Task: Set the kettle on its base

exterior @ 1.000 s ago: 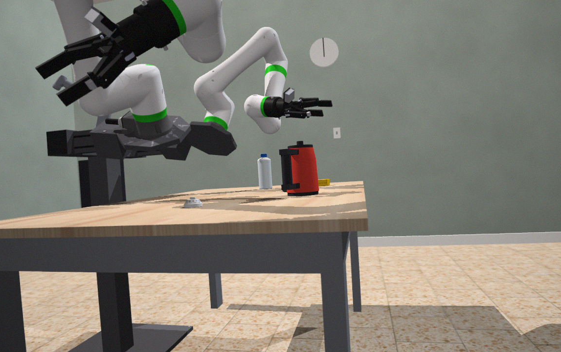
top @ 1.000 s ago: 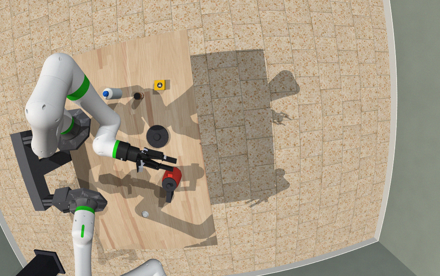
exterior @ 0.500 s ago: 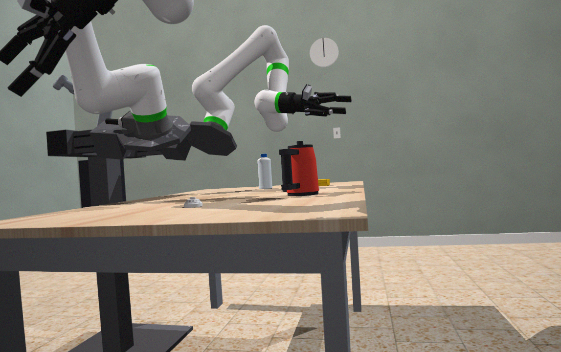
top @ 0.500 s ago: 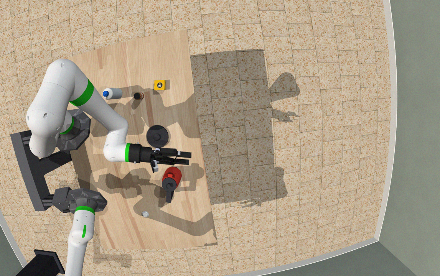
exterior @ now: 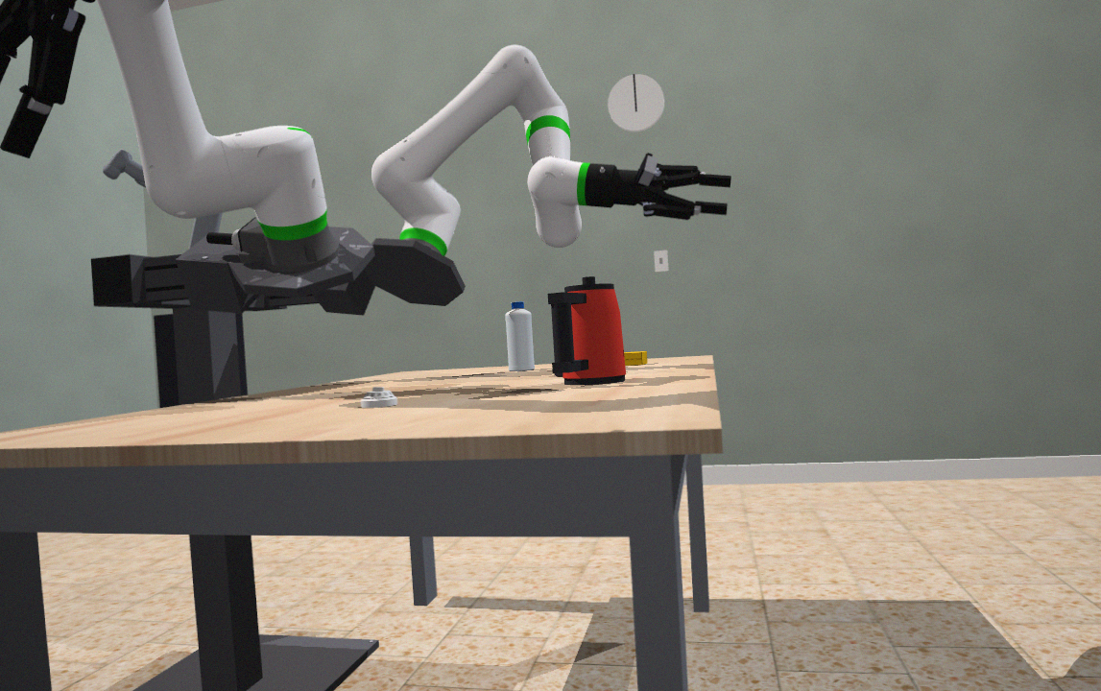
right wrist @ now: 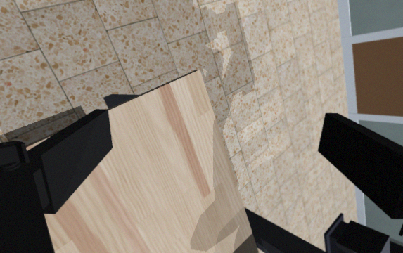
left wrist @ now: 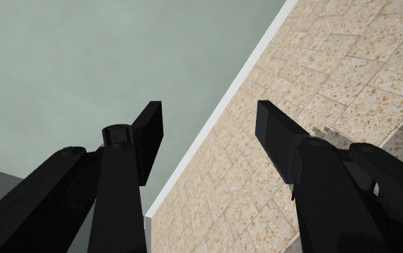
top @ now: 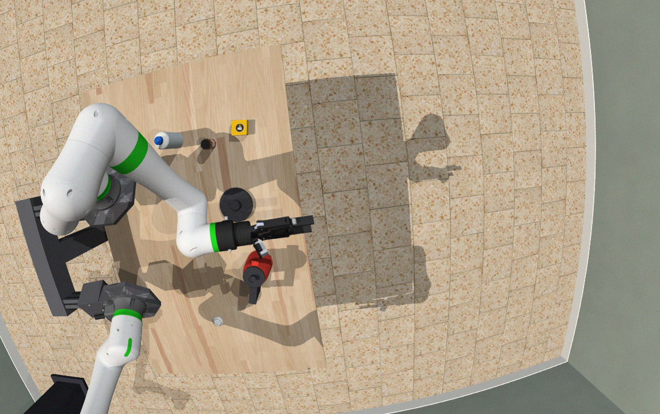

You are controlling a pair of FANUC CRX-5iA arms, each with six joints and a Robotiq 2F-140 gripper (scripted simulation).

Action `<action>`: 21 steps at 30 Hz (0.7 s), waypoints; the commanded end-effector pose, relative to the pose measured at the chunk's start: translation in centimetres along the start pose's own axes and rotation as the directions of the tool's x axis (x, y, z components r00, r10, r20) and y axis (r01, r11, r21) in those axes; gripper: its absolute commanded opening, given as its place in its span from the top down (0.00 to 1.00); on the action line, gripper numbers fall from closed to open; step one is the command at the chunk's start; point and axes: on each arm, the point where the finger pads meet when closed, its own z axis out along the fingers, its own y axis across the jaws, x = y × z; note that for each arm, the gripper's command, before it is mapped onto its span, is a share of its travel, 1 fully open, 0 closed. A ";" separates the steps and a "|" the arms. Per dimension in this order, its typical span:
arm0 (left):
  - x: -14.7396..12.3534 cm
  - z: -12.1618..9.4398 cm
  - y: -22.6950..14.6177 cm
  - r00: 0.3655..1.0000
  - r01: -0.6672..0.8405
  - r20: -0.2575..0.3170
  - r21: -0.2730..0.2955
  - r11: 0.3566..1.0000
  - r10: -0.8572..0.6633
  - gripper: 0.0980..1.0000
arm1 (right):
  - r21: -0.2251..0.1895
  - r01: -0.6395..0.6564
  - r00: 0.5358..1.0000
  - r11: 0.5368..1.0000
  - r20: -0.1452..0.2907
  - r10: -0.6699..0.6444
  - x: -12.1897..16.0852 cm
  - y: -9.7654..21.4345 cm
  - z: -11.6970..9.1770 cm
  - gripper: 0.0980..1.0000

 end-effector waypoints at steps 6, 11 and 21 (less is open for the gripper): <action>-0.7 4.7 -3.2 0.976 -0.121 0.185 0.043 0.992 0.111 0.53 | 0.146 0.062 0.989 0.987 0.126 -0.080 -0.8 3.9 -1.5 0.00; -1.3 6.4 -4.6 0.942 -0.183 0.291 0.025 0.983 0.168 0.53 | 0.242 0.094 0.981 0.966 0.146 -0.132 -1.2 5.3 -2.9 0.00; -1.8 7.6 -5.4 0.861 -0.253 0.440 -0.069 0.965 0.257 0.53 | 0.416 0.161 0.967 0.895 0.113 -0.227 -1.7 7.3 -6.6 0.00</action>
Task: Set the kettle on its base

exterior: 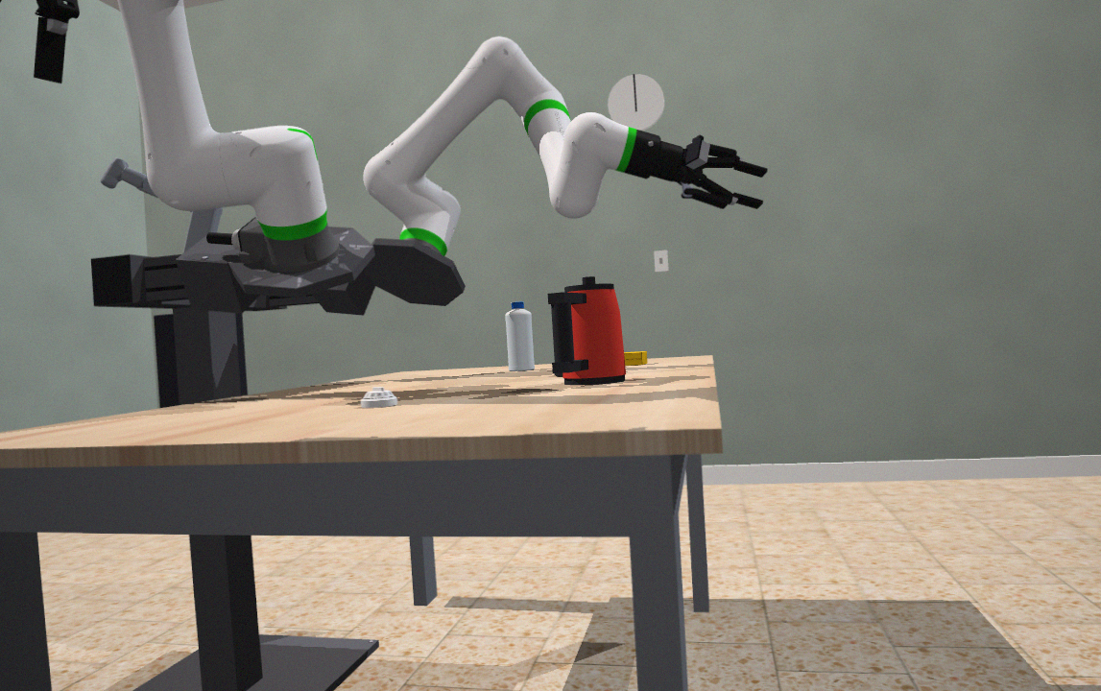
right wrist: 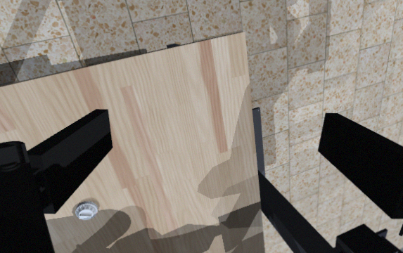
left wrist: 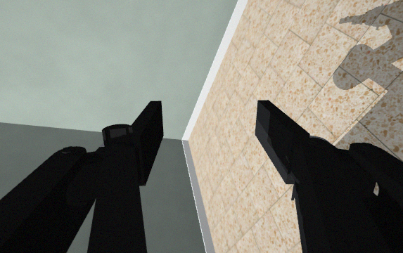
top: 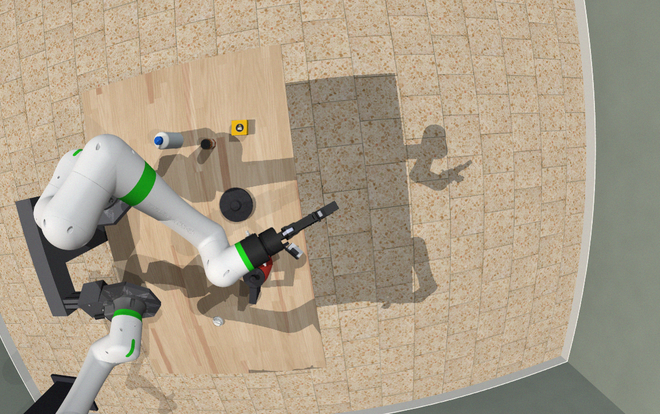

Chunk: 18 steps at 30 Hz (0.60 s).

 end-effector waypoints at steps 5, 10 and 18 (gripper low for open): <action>0.0 0.4 0.1 0.977 -0.104 0.174 -0.117 0.988 0.124 0.53 | 0.168 0.111 0.994 0.979 -0.028 -0.108 -1.2 0.2 -4.4 0.00; 0.3 -0.7 1.5 0.954 -0.149 0.222 -0.222 0.963 0.199 0.53 | 0.222 0.162 0.986 0.961 -0.064 -0.152 -1.6 0.1 -6.3 0.00; 1.1 -3.2 4.0 0.928 -0.194 0.234 -0.366 0.910 0.292 0.53 | 0.256 0.200 0.979 0.946 -0.094 -0.181 -1.9 0.0 -7.7 0.00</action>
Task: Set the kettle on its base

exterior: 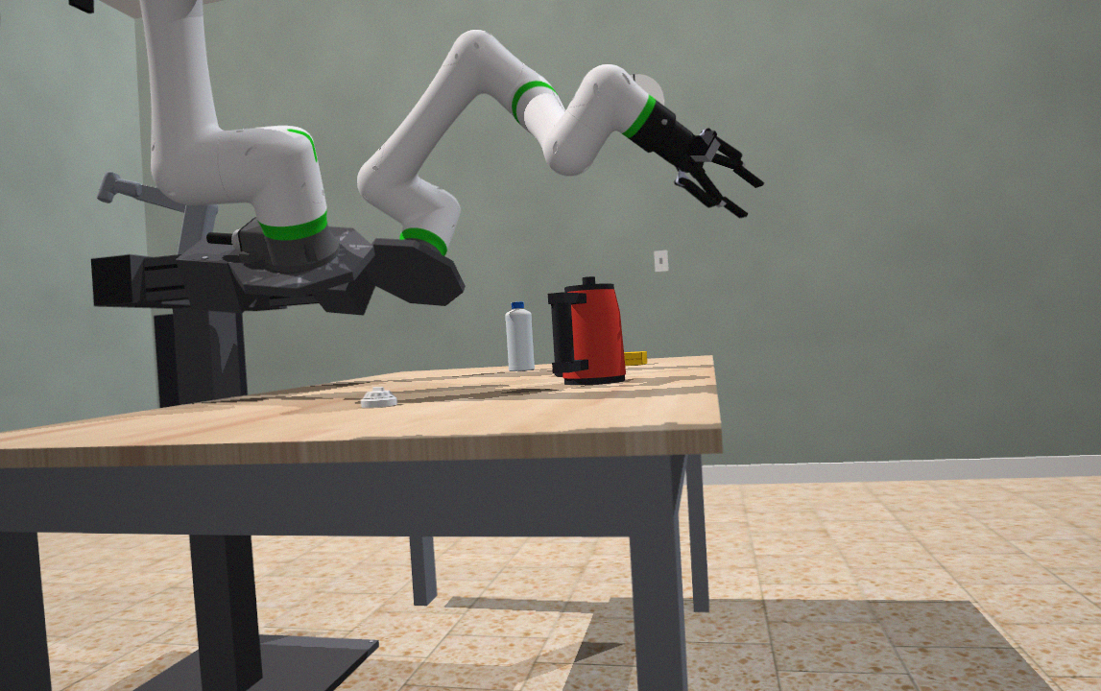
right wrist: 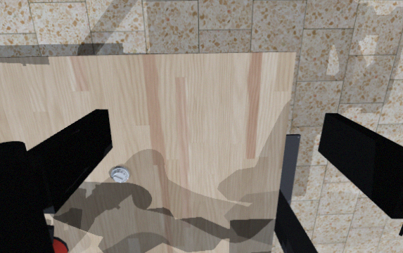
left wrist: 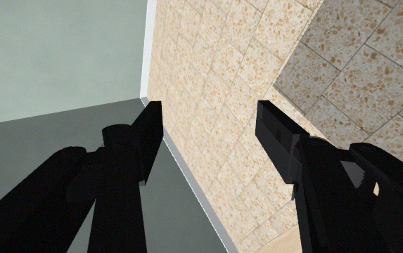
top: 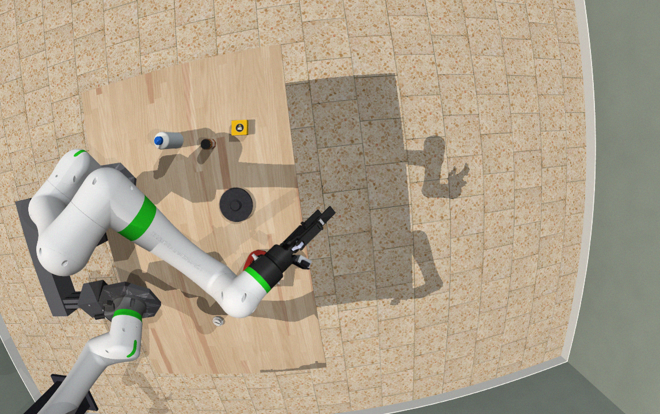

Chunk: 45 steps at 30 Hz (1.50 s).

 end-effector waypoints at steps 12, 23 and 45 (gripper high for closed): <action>3.0 -6.5 7.9 0.977 -0.204 -0.001 -0.331 0.921 0.215 0.53 | 0.033 0.031 0.999 0.999 -0.019 -0.031 -0.1 -0.4 -1.2 0.00; 6.3 -14.4 15.4 0.926 -0.376 -0.171 -0.515 0.770 0.338 0.53 | 0.033 0.031 0.999 0.999 -0.019 -0.031 -0.1 -0.4 -1.2 0.00; 10.5 -26.9 24.3 0.792 -0.610 -0.470 -0.594 0.524 0.390 0.53 | 0.033 0.031 0.999 0.999 -0.019 -0.031 -0.1 -0.4 -1.2 0.00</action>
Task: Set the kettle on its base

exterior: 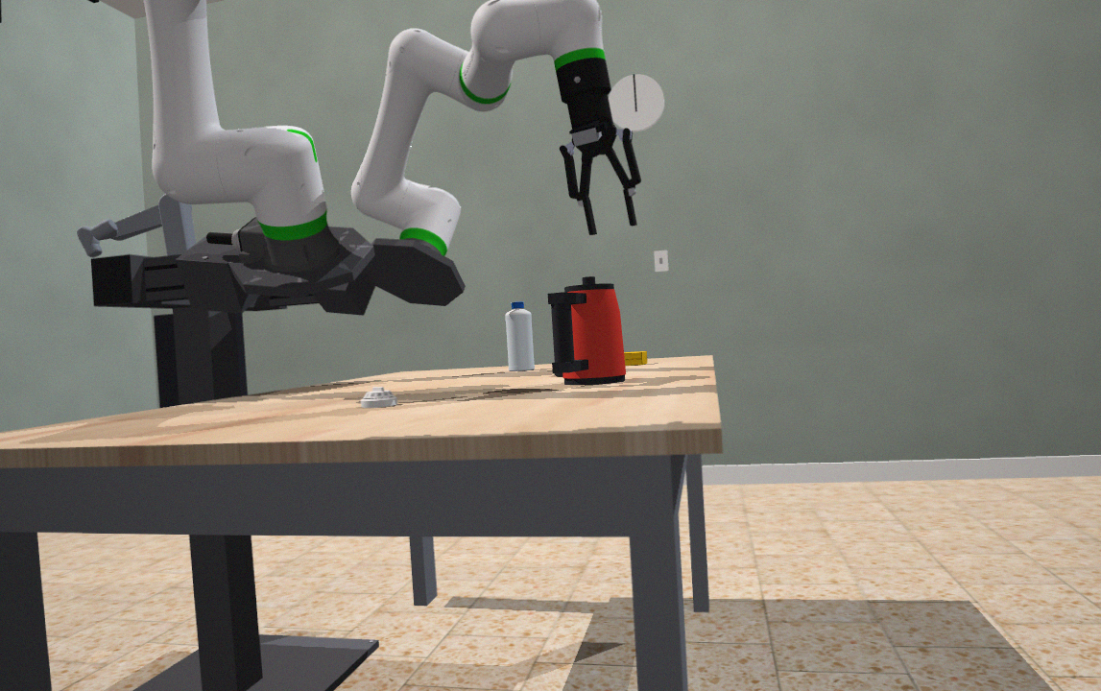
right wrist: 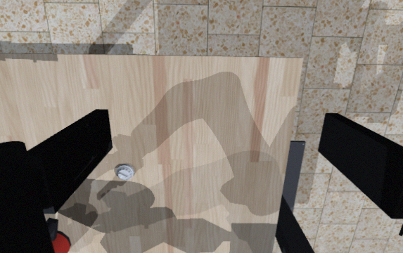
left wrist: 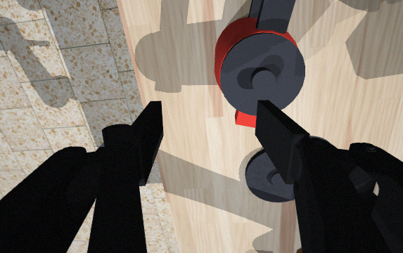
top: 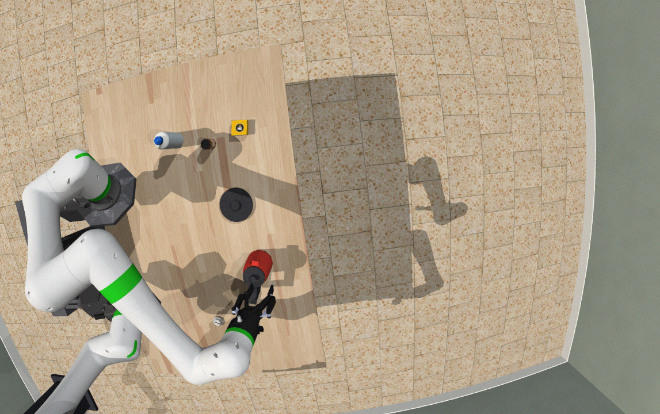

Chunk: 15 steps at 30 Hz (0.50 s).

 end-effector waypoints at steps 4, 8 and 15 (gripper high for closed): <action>2.7 -0.7 2.1 0.997 -0.062 -0.045 -0.044 0.997 0.060 0.53 | 0.000 0.000 1.000 1.000 -0.002 0.000 0.0 0.0 -0.1 0.00; 4.1 -1.1 3.4 0.993 -0.098 -0.073 -0.062 0.993 0.093 0.53 | 0.000 0.000 1.000 1.000 -0.002 0.000 0.0 0.0 -0.1 0.00; 5.8 -1.6 4.8 0.986 -0.140 -0.106 -0.081 0.987 0.131 0.53 | 0.000 0.000 1.000 1.000 -0.002 0.000 0.0 0.0 -0.1 0.00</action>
